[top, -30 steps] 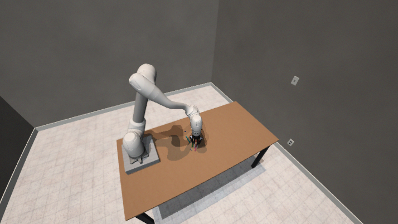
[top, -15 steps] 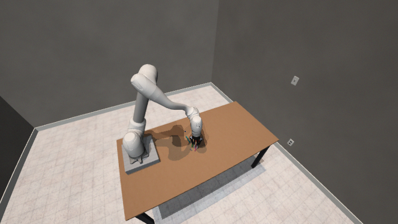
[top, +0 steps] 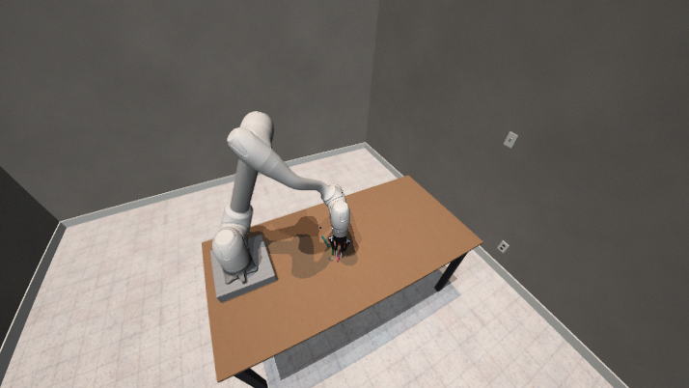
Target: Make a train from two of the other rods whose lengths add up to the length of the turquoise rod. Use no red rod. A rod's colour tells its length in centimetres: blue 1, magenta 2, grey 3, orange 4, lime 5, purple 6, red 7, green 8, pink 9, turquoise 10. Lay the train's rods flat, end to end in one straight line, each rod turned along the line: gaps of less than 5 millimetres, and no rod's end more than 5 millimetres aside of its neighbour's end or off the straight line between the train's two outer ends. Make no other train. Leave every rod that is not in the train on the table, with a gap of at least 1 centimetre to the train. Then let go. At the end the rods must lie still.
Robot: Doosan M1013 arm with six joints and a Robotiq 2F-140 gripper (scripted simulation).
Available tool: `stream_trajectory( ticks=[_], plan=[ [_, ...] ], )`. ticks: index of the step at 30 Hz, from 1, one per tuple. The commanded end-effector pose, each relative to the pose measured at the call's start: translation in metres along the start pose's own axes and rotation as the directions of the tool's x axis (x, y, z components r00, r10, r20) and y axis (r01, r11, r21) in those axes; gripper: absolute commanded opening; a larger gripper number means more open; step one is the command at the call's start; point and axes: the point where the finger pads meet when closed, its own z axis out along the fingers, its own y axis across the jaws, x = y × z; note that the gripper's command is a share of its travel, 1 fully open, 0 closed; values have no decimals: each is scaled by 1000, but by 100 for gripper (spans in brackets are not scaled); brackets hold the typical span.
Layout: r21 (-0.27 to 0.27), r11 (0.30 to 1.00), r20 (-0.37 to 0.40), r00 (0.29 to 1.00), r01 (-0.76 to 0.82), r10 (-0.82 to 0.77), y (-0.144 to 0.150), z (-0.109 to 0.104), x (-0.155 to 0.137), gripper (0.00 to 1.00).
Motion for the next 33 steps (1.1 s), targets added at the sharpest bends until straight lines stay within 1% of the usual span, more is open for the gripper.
stream_trajectory(
  ticks=[1, 27, 28, 33],
  plan=[
    [0, 1000, 0, 1000, 0, 0, 0, 0, 0, 15],
    [0, 1000, 0, 1000, 0, 0, 0, 0, 0, 15],
    [0, 1000, 0, 1000, 0, 0, 0, 0, 0, 3],
    [0, 1000, 0, 1000, 0, 0, 0, 0, 0, 3]
  ],
)
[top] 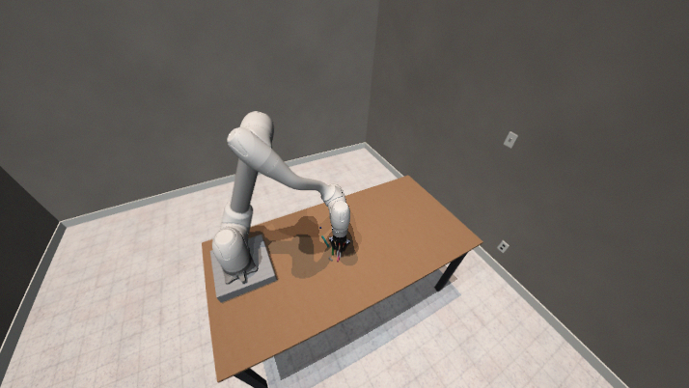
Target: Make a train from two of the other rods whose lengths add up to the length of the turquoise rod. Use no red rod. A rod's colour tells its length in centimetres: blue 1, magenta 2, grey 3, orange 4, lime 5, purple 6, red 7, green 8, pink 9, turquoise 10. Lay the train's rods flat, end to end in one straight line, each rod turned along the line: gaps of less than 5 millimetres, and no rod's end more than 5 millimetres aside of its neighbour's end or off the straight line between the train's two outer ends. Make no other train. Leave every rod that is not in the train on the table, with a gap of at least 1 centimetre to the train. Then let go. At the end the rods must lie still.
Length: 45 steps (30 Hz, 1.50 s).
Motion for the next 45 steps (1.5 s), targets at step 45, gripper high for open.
stream_trajectory(
  ticks=[45],
  plan=[
    [0, 1000, 0, 1000, 0, 0, 0, -70, 0, 3]
  ],
)
